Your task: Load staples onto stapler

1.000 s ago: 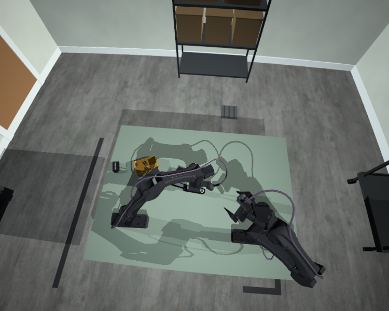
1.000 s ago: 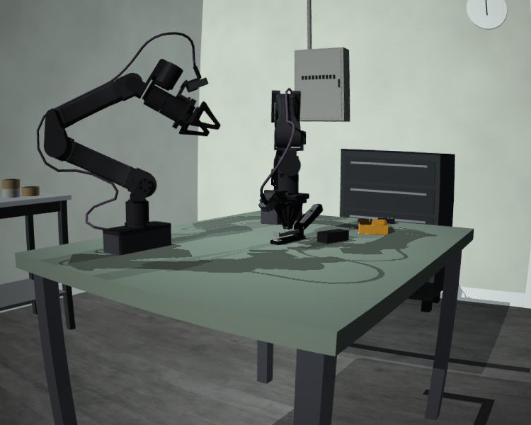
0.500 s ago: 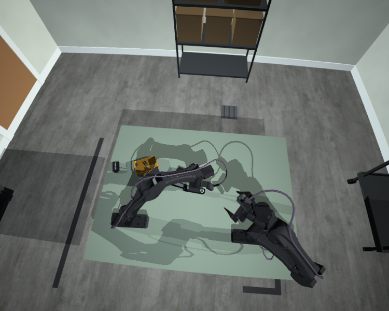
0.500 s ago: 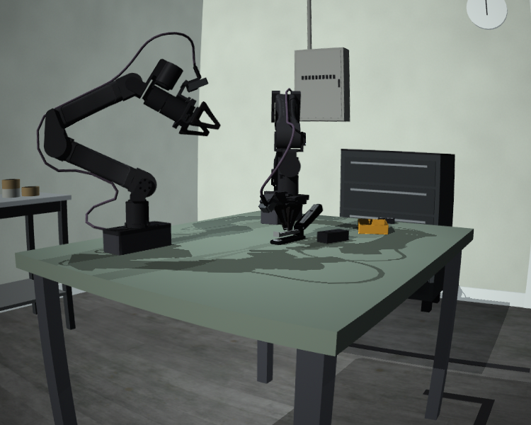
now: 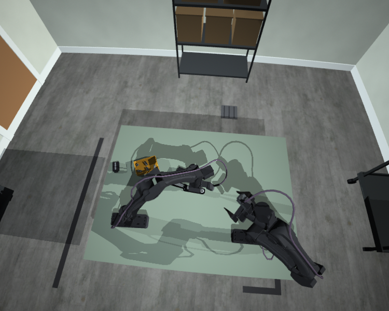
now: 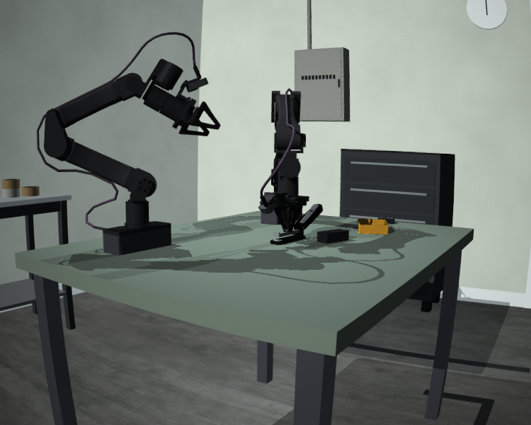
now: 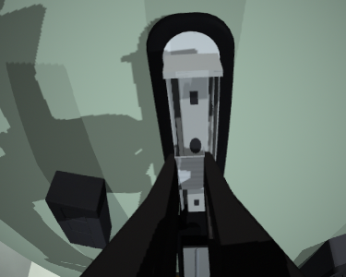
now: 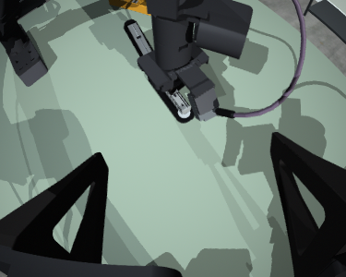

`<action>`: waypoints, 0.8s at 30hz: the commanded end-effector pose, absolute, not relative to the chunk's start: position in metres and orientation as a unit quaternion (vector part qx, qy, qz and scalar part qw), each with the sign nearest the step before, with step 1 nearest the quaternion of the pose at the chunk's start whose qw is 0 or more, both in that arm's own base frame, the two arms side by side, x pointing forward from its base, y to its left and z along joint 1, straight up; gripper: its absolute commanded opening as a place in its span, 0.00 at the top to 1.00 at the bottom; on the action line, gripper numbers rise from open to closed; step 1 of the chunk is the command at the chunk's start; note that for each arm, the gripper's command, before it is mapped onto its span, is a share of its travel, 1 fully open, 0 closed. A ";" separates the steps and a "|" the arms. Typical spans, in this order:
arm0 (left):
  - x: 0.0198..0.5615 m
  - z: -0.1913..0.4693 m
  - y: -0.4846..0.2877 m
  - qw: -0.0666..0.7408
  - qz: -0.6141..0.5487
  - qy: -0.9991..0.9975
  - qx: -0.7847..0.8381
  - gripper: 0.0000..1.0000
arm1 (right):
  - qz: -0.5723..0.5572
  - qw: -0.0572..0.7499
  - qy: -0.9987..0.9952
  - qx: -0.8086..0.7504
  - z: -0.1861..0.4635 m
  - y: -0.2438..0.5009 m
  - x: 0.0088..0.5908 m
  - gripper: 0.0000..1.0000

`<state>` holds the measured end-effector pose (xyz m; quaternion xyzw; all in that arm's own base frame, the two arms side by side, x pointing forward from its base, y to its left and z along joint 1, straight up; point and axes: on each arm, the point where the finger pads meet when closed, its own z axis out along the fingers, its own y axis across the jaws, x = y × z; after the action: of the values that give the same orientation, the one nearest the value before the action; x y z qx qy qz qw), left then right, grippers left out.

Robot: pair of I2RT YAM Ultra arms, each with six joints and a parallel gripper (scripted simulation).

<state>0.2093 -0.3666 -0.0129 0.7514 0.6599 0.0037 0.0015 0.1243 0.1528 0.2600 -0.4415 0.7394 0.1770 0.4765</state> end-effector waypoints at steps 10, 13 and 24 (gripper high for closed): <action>0.212 -0.004 -0.370 0.017 -0.009 0.655 0.755 0.94 | 0.181 0.488 0.734 -0.438 0.266 0.151 0.123 0.00; 0.212 -0.004 -0.370 0.017 -0.009 0.655 0.755 0.94 | 0.181 0.488 0.734 -0.438 0.266 0.151 0.123 0.00; 0.205 -0.012 -0.373 0.012 -0.004 0.658 0.753 0.94 | 0.181 0.488 0.734 -0.438 0.266 0.151 0.123 0.00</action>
<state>0.2092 -0.3666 -0.0129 0.7531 0.6579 0.0030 0.0044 0.1243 0.1528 0.2600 -0.4415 0.7394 0.1770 0.4765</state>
